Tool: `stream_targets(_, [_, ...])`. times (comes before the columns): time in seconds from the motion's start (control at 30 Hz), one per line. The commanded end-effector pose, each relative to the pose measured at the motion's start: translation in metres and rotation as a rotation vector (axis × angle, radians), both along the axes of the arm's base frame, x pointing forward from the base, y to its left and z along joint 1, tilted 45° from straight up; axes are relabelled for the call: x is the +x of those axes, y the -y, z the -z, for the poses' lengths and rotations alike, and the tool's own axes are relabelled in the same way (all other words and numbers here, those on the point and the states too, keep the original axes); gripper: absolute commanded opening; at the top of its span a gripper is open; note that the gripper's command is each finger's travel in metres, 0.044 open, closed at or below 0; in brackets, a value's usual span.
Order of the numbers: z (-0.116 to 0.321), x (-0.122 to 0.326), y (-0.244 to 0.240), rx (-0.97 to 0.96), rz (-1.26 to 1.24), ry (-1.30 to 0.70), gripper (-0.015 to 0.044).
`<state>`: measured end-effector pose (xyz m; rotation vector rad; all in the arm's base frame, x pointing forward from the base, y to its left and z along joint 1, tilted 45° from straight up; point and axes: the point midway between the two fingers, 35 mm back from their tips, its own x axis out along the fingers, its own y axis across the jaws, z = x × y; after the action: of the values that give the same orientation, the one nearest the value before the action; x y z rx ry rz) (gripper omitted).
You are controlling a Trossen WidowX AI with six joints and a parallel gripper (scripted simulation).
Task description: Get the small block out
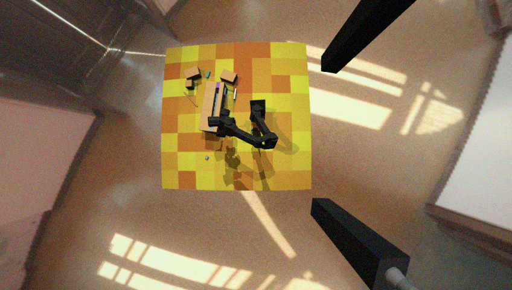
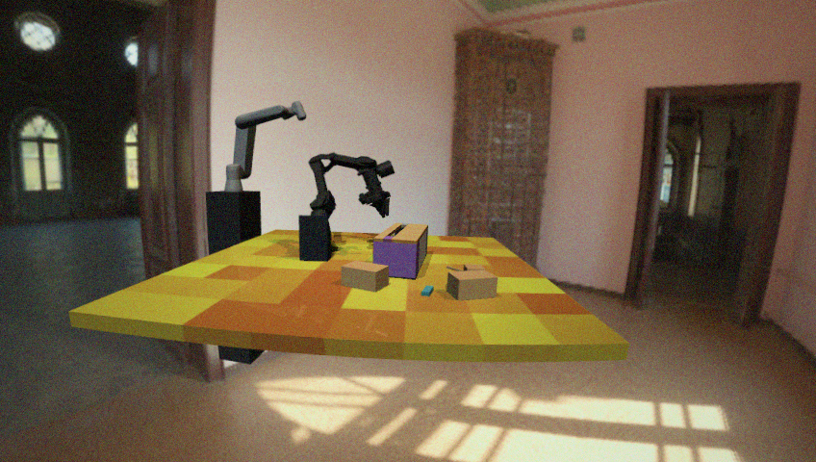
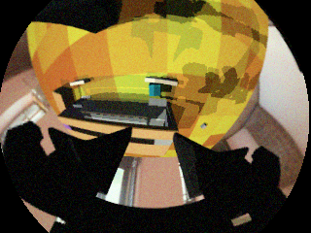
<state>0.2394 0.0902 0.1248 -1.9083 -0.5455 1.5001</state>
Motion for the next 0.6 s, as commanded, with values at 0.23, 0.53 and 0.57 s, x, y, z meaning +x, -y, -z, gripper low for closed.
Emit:
stream_targets(0.23, [0.025, -0.001, -0.023, -0.024, -0.023, 0.029, 0.0285])
stream_targets(0.53, [0.066, -0.016, -0.064, -0.01, -0.019, 0.033, 0.0285])
stream_targets(0.57, [0.066, -0.016, -0.064, -0.01, -0.019, 0.033, 0.0285])
